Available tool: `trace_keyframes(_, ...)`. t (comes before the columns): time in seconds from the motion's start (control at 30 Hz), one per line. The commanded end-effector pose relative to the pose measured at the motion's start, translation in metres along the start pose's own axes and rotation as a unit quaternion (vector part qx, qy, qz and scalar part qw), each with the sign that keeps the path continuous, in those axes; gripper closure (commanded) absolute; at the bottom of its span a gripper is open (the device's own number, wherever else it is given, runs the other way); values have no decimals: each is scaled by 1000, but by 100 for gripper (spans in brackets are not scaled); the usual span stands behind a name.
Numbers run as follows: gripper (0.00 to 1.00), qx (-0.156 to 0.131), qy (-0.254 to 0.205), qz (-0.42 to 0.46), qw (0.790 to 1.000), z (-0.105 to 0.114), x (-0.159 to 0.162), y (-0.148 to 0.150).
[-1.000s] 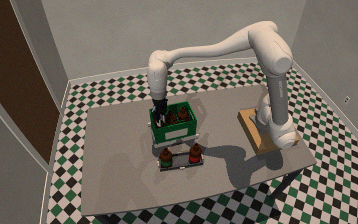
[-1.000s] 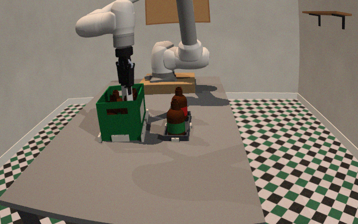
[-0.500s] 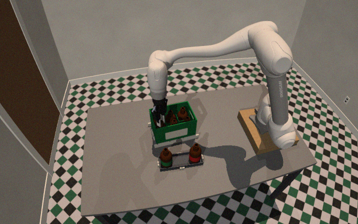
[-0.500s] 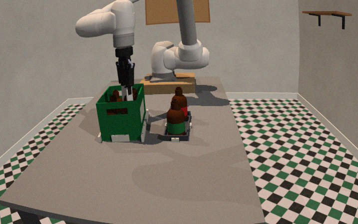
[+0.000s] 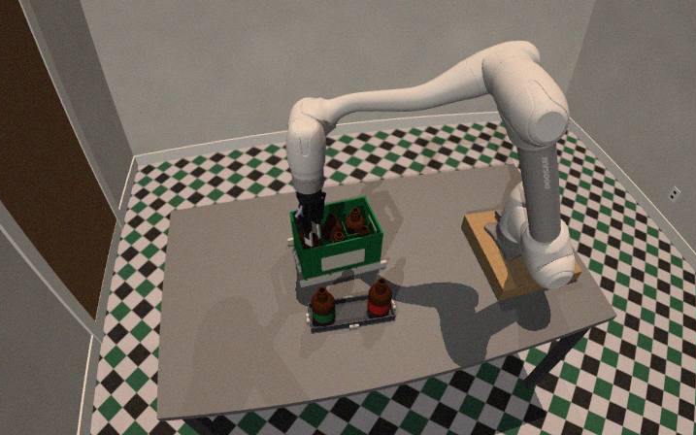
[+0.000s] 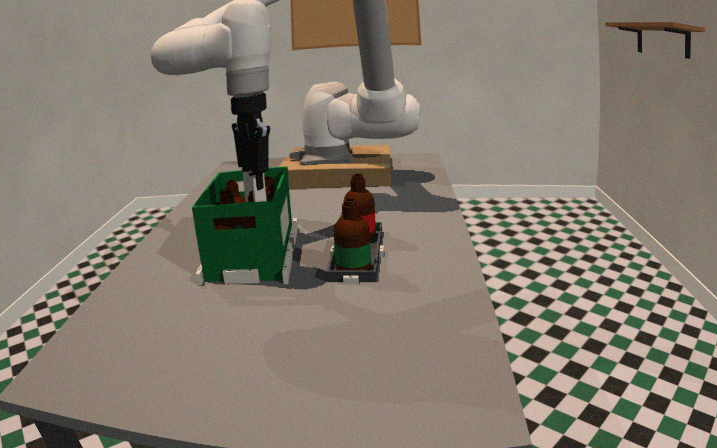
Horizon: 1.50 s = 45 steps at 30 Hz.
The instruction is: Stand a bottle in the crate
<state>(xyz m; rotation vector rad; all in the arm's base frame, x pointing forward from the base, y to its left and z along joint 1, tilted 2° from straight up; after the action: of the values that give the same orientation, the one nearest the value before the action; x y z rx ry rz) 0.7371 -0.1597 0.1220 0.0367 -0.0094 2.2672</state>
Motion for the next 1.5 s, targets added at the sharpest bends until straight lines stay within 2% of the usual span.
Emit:
trace_keyframes(0.0, 100, 0, 0, 0, 1000, 0, 0, 0)
trace_keyframes(1.47, 100, 0, 0, 0, 1000, -14, 0, 0)
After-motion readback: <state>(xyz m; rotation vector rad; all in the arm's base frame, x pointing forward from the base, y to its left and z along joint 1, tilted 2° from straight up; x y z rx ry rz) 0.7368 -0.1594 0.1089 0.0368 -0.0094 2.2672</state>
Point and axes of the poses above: the point where the finger pads meet when closed, its own z axis back along the fingers, its own y axis across the jaws, x = y × z, the point moved 1 cm from there along z, back along the fingers, and after that the axes turned 4 degrees about z, right-handed, at the moved point
